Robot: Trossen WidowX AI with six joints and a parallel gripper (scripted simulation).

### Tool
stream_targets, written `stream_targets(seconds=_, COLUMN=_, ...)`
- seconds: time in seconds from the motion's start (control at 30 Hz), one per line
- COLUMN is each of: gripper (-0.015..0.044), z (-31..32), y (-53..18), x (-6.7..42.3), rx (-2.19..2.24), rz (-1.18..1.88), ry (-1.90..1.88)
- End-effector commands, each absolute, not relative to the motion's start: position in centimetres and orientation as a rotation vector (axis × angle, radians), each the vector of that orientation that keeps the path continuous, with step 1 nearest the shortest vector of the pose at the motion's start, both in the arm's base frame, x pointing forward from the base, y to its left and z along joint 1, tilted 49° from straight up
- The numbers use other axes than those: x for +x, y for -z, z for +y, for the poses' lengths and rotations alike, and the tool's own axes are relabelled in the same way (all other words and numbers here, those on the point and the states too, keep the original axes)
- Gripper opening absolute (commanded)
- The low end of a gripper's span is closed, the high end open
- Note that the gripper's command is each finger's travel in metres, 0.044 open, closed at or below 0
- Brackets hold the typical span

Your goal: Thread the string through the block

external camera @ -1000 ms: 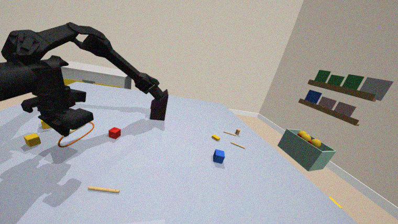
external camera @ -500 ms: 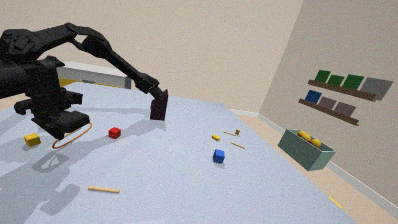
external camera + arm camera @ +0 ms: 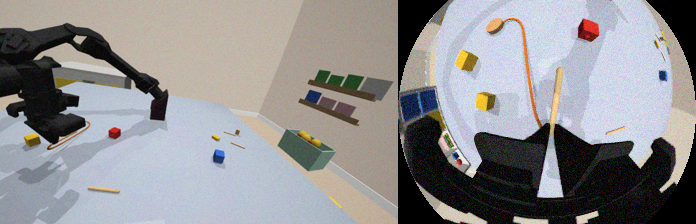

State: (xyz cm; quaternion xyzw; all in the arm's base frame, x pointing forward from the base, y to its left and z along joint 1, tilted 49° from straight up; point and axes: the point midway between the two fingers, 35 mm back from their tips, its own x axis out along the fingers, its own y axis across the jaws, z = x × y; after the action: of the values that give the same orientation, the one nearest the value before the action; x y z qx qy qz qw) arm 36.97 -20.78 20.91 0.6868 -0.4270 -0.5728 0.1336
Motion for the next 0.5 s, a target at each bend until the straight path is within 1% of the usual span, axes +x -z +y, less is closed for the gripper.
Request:
stream_targets(seconds=0.0, gripper=0.0000, z=-20.9, y=-20.8, x=37.8, rx=1.989, rz=-1.231, ry=1.650)
stream_targets(seconds=0.47, gripper=0.0000, z=-21.0, y=-21.0, x=39.5, rx=2.007, rz=-1.219, ry=1.610)
